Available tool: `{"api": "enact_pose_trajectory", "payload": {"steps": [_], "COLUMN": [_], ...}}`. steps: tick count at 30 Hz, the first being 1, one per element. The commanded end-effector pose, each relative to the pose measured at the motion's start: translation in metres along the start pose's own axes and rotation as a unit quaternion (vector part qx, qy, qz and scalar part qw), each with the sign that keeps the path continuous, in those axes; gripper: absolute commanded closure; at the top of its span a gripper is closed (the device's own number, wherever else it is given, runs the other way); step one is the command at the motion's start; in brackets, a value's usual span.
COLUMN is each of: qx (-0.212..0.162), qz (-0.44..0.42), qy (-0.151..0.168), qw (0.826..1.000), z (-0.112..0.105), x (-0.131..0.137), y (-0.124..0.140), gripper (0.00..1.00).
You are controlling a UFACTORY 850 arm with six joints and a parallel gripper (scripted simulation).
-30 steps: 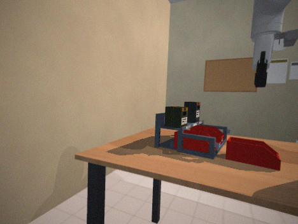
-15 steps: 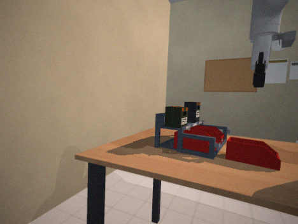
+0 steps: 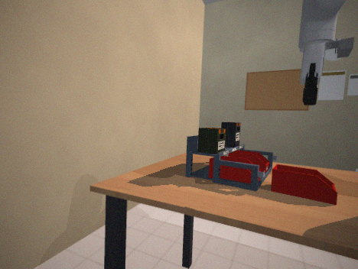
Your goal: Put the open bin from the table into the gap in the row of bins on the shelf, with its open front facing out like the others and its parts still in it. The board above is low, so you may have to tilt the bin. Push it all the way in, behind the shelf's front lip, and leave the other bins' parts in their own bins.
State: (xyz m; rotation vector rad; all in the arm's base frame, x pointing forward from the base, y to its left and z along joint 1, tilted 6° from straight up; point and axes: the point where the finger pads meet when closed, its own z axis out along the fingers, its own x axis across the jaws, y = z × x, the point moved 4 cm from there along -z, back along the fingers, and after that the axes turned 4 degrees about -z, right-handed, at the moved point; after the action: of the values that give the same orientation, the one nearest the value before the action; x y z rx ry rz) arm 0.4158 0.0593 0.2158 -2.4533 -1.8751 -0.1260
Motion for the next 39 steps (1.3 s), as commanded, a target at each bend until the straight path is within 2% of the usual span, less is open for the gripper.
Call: {"api": "enact_pose_trajectory", "payload": {"steps": [1, 38, 39], "qx": [-0.001, -0.001, -0.001], "qz": [0.000, 0.000, 0.000], "qy": [0.000, 0.000, 0.000], "qw": [1.000, 1.000, 1.000], "z": [-0.001, -0.001, 0.010], "x": [0.000, -0.003, -0.004], "y": [0.001, 0.002, 0.003], "gripper": [0.00, 0.00, 0.00]}}
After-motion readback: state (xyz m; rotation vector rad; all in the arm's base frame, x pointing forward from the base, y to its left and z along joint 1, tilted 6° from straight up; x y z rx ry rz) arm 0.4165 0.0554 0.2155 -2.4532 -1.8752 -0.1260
